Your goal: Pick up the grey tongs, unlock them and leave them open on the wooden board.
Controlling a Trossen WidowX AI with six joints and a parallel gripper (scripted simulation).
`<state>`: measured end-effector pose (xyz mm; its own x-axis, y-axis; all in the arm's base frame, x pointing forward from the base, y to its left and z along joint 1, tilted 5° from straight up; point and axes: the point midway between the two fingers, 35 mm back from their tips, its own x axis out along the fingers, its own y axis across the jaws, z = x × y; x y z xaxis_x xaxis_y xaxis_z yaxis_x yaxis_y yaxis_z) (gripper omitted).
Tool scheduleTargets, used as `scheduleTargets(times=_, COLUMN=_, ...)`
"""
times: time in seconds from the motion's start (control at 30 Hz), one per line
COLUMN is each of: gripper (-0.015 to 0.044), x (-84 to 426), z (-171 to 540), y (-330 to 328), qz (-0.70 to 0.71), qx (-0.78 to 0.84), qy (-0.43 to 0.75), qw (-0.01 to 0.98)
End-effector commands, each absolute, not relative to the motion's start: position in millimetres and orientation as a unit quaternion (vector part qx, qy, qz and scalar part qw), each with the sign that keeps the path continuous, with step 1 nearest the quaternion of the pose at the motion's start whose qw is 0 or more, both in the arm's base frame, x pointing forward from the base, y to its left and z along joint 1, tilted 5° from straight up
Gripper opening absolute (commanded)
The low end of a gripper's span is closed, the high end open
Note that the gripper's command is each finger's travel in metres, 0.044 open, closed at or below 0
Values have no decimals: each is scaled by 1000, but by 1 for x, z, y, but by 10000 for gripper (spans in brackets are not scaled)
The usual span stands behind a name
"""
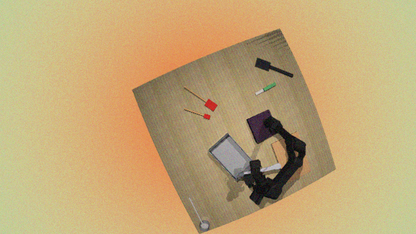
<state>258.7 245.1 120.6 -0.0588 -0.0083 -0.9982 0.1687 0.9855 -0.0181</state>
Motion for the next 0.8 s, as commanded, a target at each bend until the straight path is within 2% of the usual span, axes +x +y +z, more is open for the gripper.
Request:
scheduleTargets(times=0.0, gripper=-150, x=253, z=124, y=252, qz=-6, qx=3, qy=728, qw=685)
scheduleTargets(times=0.77, gripper=-150, x=222, z=136, y=282, qz=318, qx=-300, qy=656, qw=615)
